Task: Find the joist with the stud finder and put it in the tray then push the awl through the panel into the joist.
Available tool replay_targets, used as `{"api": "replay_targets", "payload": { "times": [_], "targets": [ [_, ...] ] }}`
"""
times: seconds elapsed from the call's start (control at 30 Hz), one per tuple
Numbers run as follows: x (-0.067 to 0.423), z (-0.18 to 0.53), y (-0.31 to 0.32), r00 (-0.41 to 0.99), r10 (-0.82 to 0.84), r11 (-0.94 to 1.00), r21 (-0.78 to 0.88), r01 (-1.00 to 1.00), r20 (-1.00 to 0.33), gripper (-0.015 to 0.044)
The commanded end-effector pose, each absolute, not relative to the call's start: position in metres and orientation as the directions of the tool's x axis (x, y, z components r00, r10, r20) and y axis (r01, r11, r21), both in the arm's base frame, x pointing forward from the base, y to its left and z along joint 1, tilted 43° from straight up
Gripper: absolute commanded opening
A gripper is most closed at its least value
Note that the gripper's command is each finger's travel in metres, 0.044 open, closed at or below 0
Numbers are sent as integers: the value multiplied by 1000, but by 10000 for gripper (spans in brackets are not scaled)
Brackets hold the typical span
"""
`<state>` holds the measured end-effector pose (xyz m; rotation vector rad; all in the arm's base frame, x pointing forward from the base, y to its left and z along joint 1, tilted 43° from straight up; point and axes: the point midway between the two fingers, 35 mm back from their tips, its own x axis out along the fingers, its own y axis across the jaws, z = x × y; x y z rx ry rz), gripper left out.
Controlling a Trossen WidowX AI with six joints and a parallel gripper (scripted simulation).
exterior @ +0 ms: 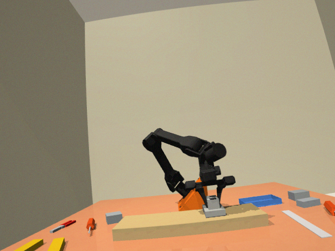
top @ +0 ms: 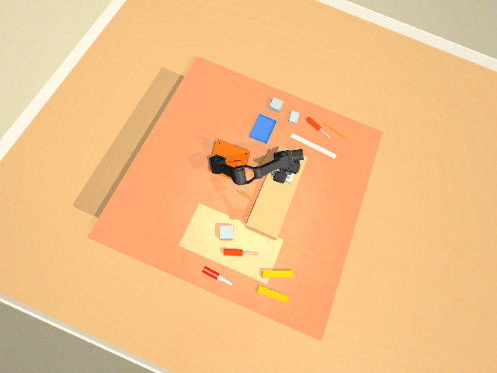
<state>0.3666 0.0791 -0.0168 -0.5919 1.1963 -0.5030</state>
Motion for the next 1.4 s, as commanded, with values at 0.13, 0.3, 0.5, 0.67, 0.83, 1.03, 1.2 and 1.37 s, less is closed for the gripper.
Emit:
{"api": "replay_targets", "payload": {
  "times": [0.13,0.3,0.5,0.67,0.83,1.03,1.2,1.37],
  "targets": [
    [365,-7,66,291,-652,741,-669,52,-700,0],
    [365,-1,60,291,-653,741,-670,52,-699,0],
    [364,6,52,291,-653,740,-670,52,-699,0],
    [364,12,45,291,-654,740,-671,51,-699,0],
    [364,18,39,291,-654,739,-671,51,-698,0],
    [363,25,31,290,-655,739,-672,51,-698,0],
    [363,31,24,290,-655,739,-672,51,-698,0],
    [362,37,18,290,-655,738,-673,51,-697,0]
  ]
}}
